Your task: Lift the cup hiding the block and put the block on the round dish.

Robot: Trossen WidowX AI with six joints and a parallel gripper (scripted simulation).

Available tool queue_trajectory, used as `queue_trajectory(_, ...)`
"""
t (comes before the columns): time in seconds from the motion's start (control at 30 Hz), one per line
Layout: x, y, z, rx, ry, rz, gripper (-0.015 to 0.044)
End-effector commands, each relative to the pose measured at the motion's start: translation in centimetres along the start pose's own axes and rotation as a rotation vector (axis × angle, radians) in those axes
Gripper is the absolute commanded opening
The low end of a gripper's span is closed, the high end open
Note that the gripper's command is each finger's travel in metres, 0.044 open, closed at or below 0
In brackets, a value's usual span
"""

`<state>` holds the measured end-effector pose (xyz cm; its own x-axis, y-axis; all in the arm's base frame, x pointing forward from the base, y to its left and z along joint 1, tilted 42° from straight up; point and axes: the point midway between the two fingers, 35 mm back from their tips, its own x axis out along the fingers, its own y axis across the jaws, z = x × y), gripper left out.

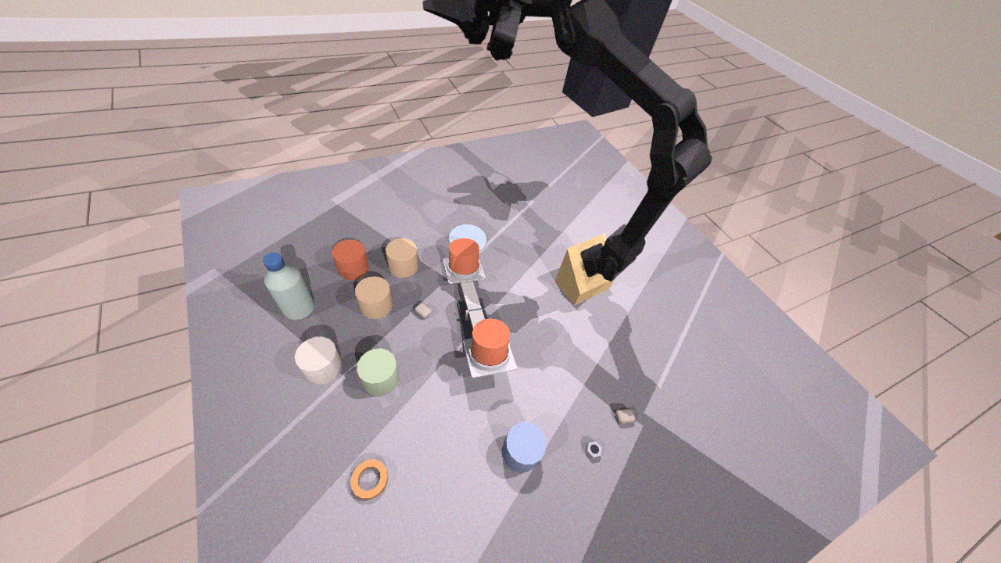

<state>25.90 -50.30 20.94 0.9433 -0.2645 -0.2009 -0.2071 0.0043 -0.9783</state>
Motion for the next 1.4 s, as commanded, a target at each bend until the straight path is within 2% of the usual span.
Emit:
queue_trajectory(0.0, -0.3, 0.2, 2.0, 0.162, -0.014, 0.044, 0.0440)
queue_trajectory(0.77, -3.3, 2.1, 12.1, 0.879, -0.004, 0.273, 0.0440)
queue_trajectory(1.37, -7.3, 4.7, 21.9, 1.447, 0.061, 0.515, 0.0440)
